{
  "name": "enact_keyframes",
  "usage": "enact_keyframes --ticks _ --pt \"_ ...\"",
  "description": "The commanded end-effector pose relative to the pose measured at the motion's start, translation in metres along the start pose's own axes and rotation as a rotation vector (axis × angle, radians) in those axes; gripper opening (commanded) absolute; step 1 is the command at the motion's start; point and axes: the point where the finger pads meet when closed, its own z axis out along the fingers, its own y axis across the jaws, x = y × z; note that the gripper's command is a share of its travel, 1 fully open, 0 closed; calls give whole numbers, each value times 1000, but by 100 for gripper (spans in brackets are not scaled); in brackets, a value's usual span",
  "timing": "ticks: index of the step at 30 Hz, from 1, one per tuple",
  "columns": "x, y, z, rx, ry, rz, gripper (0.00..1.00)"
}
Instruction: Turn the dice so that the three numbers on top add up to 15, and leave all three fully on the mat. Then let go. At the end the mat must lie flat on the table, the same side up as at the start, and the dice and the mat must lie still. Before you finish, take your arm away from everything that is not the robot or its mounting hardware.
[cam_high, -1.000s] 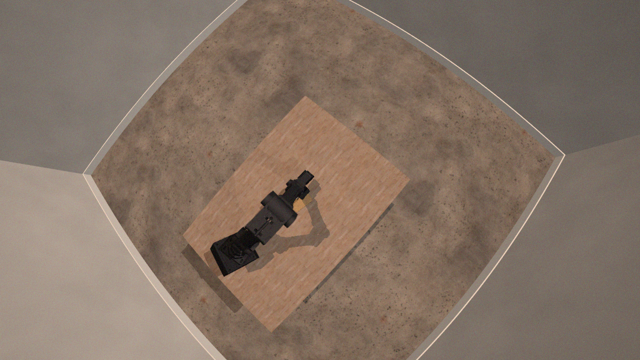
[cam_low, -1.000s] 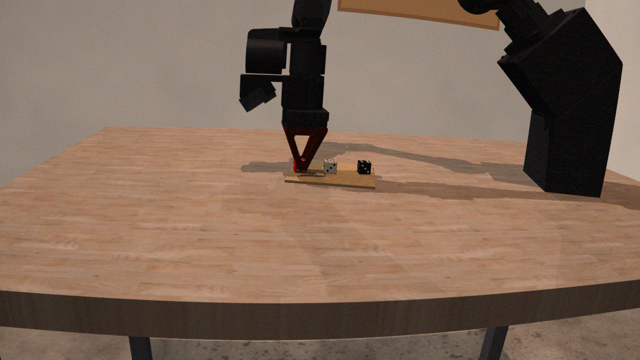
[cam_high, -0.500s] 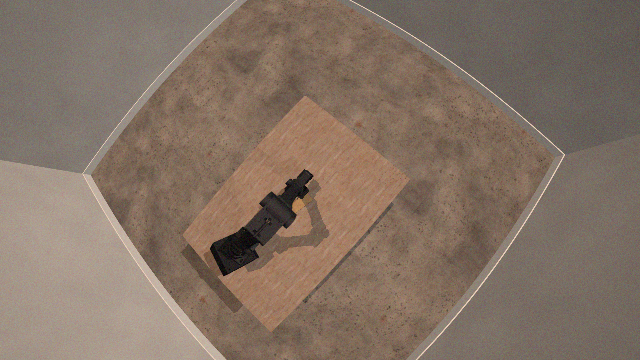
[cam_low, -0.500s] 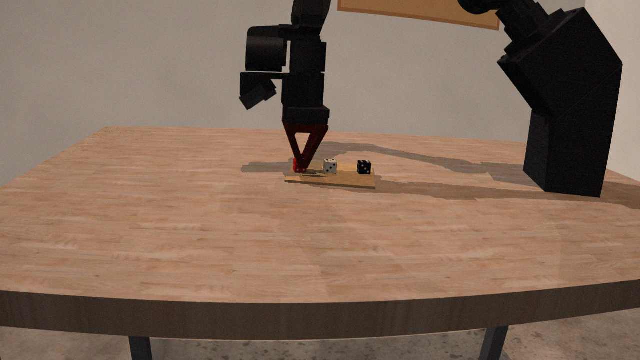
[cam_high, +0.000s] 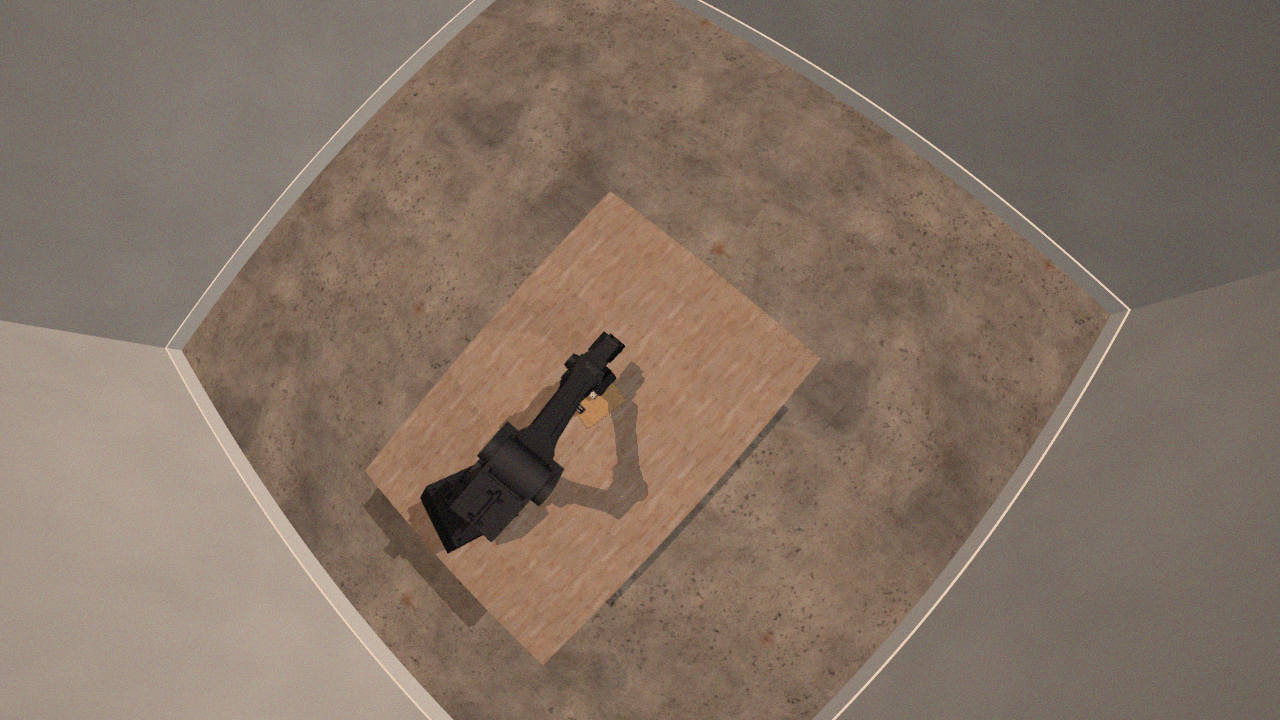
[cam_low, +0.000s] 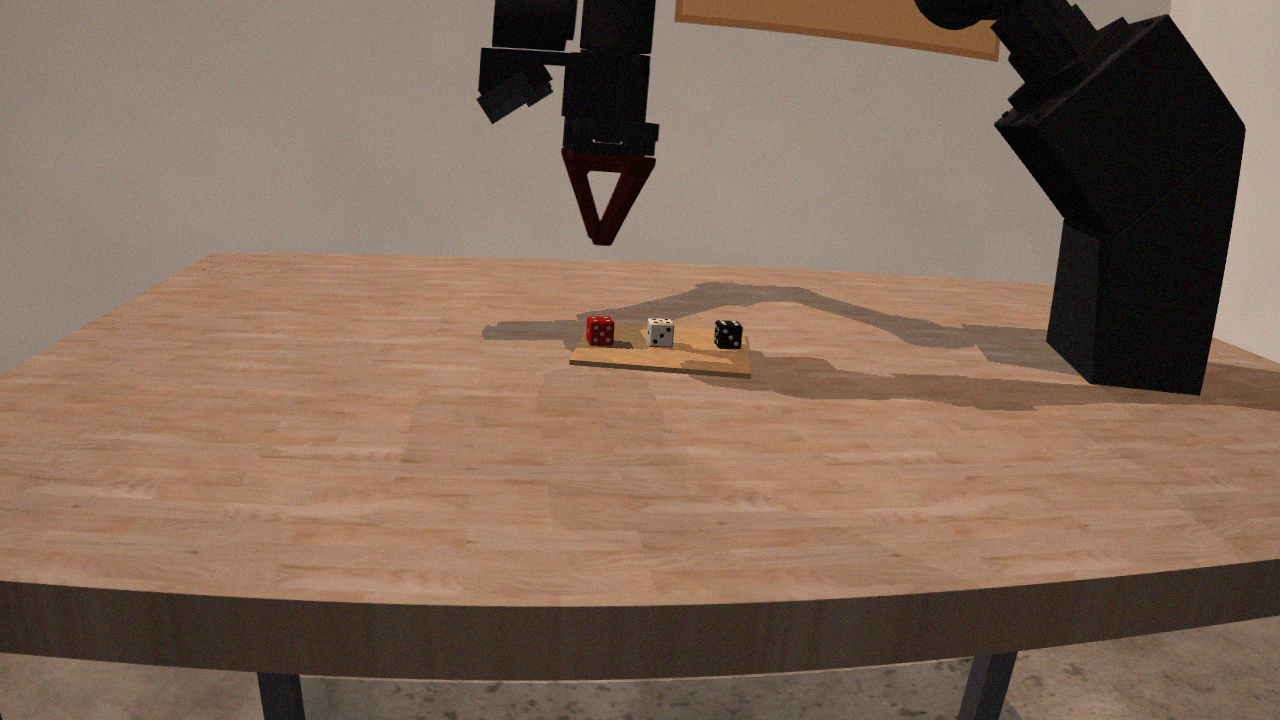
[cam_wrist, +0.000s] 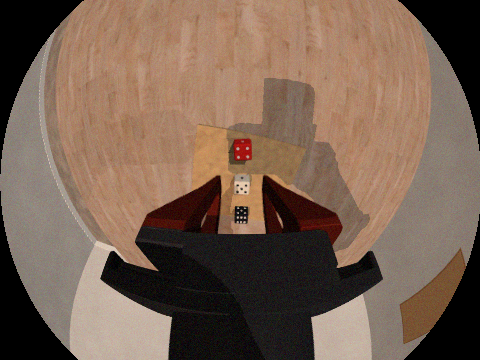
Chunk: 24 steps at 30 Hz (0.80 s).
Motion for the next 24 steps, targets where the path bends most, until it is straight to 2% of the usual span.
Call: enact_keyframes --ticks 1,5,8,9,24 --pt "3 -2 -10 4 6 16 34" --pt "2 3 -18 -5 4 8 34" --pt "3 -4 -17 5 7 19 34" --pt "3 -3 -17 5 7 16 100" --pt "3 -3 -17 5 7 14 100"
